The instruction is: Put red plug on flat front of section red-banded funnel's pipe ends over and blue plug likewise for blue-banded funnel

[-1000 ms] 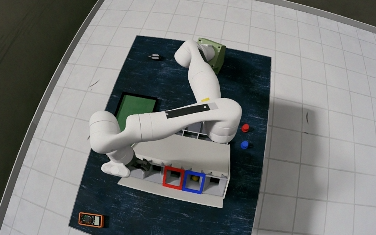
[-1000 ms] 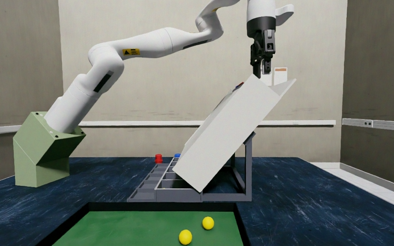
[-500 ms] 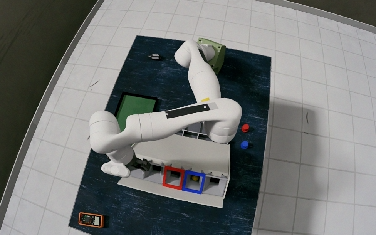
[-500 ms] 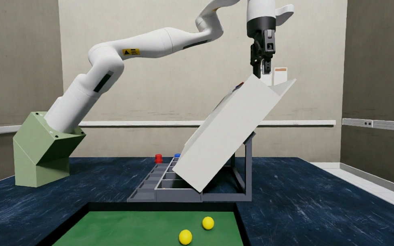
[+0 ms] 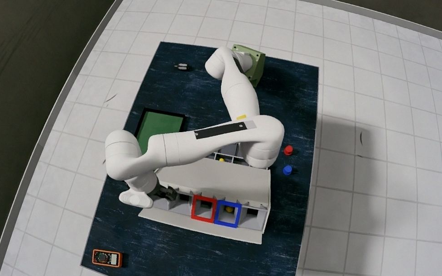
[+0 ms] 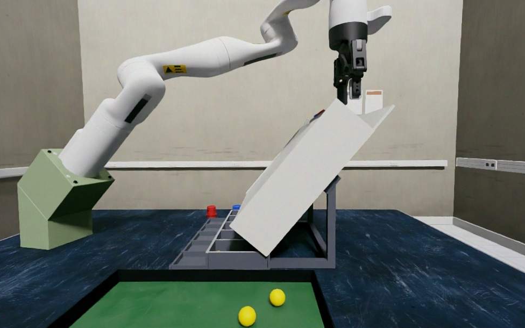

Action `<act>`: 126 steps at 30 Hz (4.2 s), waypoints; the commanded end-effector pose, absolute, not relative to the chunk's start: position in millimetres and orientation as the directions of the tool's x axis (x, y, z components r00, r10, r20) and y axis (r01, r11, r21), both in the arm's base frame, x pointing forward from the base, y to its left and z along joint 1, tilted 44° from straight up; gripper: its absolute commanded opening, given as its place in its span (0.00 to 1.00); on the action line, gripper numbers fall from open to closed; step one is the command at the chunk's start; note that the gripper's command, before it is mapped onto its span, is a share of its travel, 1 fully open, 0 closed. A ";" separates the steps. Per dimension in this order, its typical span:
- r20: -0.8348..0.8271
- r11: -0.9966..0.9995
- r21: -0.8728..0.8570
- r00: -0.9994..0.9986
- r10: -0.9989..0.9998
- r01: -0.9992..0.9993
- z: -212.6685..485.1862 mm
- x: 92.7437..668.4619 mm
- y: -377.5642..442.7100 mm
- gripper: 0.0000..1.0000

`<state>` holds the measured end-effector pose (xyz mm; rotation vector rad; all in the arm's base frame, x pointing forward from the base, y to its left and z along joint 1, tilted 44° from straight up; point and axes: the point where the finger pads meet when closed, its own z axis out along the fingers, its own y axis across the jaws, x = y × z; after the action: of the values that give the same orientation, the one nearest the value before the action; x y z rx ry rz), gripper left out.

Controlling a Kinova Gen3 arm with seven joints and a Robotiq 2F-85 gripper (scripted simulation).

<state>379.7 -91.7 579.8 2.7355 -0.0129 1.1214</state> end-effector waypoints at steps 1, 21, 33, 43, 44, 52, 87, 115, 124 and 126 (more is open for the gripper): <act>0.698 -0.983 0.167 0.714 0.062 -0.078 580.2 379.4 -91.8 1.00; 0.698 -0.983 0.167 0.714 0.062 -0.078 602.5 360.1 -85.9 1.00; 0.698 -0.983 0.167 0.714 0.062 -0.078 602.5 360.1 -85.9 1.00; 0.697 -0.983 0.167 0.714 0.062 -0.078 514.4 264.3 -90.7 1.00; 0.697 -0.983 0.167 0.714 0.062 -0.078 507.2 255.8 -91.4 1.00; 0.685 -0.986 0.149 0.727 0.050 -0.073 488.5 235.2 -93.1 1.00; 0.672 -0.980 0.171 0.739 0.042 -0.100 314.7 210.3 32.1 1.00; 0.674 -0.981 0.168 0.738 0.039 -0.101 315.2 210.3 31.9 1.00; 0.674 -0.981 0.168 0.738 0.039 -0.101 315.2 210.3 31.9 1.00; 0.674 -0.981 0.168 0.738 0.039 -0.101 315.2 210.3 31.9 1.00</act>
<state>210.4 31.8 314.9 2.7458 -0.0495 1.0701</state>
